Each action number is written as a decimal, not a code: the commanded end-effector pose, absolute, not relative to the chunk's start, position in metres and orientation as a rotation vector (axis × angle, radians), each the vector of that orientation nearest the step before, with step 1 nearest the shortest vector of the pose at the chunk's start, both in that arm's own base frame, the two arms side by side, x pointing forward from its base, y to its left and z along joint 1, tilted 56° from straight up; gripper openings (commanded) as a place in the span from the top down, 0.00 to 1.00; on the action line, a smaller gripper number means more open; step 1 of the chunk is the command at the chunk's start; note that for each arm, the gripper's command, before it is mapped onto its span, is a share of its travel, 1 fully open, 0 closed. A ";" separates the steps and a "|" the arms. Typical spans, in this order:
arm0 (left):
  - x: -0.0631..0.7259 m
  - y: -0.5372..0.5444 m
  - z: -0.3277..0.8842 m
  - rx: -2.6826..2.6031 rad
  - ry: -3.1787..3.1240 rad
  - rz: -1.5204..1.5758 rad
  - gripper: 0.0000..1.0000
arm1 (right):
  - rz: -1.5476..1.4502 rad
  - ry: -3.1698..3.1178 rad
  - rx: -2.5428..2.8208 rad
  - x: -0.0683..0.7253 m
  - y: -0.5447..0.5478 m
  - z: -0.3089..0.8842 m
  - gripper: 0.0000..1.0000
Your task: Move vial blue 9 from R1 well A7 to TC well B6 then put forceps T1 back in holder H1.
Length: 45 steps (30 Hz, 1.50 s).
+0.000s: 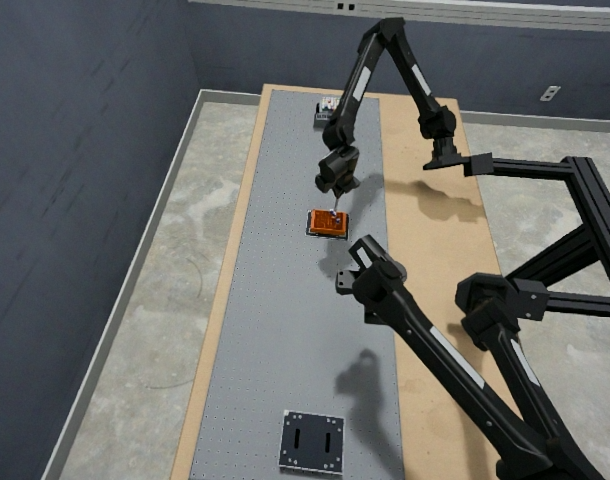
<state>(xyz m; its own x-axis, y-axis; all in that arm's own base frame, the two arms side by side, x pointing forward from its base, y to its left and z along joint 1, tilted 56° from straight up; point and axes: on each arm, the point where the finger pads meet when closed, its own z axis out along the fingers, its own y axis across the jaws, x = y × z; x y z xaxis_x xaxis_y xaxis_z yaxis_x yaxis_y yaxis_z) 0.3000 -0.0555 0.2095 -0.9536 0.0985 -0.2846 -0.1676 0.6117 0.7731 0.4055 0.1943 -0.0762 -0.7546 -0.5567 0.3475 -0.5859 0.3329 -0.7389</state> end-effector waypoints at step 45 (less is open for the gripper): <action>0.304 -0.059 0.216 -0.070 2.533 1.252 0.00 | 1.567 -3.079 0.067 0.401 0.147 -0.014 0.93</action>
